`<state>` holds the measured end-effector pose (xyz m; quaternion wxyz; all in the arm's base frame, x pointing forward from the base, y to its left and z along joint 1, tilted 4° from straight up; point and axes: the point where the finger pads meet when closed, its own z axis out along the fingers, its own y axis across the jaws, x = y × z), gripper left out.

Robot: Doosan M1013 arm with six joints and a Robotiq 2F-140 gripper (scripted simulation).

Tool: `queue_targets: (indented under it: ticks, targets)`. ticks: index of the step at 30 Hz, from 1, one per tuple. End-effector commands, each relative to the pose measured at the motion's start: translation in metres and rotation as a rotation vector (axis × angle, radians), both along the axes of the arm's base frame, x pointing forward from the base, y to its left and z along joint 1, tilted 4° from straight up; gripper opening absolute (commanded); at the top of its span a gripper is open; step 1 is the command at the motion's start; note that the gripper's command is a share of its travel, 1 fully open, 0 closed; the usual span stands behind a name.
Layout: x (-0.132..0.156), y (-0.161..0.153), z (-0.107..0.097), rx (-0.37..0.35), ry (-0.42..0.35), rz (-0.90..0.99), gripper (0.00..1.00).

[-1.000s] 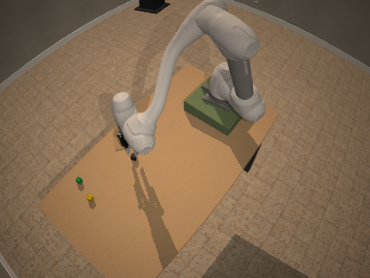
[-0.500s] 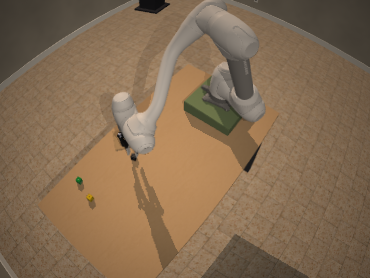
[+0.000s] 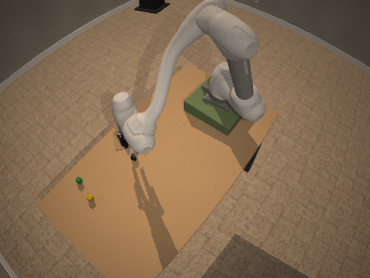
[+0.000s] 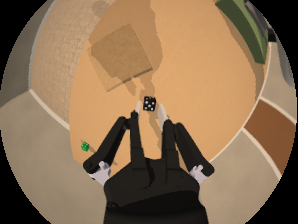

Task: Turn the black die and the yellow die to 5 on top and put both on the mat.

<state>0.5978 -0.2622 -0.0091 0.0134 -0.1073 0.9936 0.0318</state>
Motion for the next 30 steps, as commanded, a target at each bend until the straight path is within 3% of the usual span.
queue_targets:
  ticks: [1,9,30]
  targets:
    - [0.002,0.004,-0.002,0.003,-0.002,-0.002,0.35]
    - [0.002,0.005,-0.005,0.003,-0.002,-0.002,0.35]
    - [0.003,0.007,-0.037,0.003,-0.002,-0.002,0.35]
